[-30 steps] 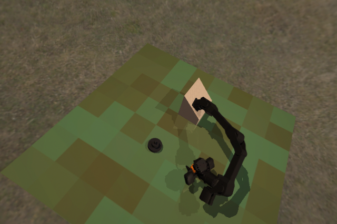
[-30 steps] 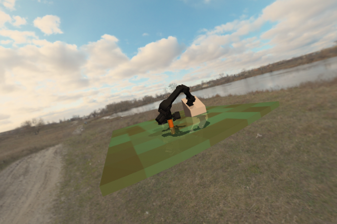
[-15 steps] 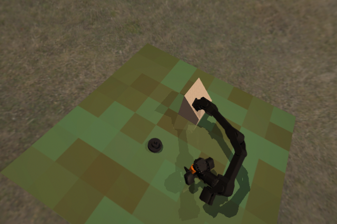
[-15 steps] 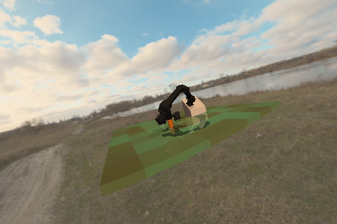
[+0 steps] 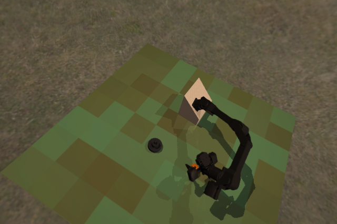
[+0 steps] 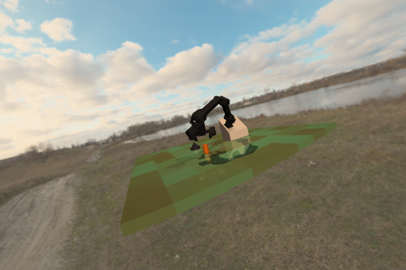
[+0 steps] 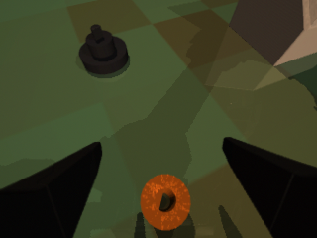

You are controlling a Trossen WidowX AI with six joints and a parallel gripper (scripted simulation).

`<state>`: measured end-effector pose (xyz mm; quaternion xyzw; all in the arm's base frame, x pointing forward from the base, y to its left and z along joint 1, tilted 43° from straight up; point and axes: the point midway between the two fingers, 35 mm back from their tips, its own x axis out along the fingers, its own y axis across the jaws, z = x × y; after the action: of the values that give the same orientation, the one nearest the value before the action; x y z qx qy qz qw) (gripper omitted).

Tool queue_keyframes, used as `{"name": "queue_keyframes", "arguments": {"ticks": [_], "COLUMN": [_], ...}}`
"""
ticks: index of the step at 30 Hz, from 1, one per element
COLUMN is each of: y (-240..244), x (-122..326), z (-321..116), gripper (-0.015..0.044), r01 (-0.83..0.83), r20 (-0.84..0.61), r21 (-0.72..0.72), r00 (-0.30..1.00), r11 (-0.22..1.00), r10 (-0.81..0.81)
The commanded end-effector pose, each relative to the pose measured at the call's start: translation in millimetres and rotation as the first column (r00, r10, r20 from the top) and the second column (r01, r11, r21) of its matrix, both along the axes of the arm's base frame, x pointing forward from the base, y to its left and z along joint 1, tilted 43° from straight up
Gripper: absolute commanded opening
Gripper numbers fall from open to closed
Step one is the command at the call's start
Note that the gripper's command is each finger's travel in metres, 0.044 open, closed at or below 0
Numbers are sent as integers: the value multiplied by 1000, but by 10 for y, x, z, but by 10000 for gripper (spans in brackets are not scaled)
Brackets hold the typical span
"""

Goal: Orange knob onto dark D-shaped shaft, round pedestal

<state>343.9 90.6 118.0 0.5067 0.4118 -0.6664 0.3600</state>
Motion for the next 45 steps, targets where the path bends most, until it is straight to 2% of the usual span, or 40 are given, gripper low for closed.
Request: {"name": "queue_keyframes", "arguments": {"ticks": [1,4,5,8,11,14,27,31,35,40,45], "y": [-173,-173,-173,-175,-201,-251,-255,-254,-252,-250,-248], "x": [-56,-57,-59,-50,-21,-7,-7,-7,-6,-6,-5], "z": [191,187,176,163,239,352,361,360,358,356,354], "gripper": [440,440,440,440,440,440,440,440,440,440,440], "r01": [1,7,23,94,115,83,64,-259,-609,-911,-996], "r20": [41,43,47,80,131,180,194,405,624,795,816], "r21": [2,17,60,313,559,712,721,673,527,244,-87], "r00": [999,999,999,989,966,938,937,913,751,384,-81], "r11": [1000,1000,998,945,822,698,690,693,593,333,-17], "r10": [-1,-7,-25,-125,-224,-295,-289,-52,217,470,573]}}
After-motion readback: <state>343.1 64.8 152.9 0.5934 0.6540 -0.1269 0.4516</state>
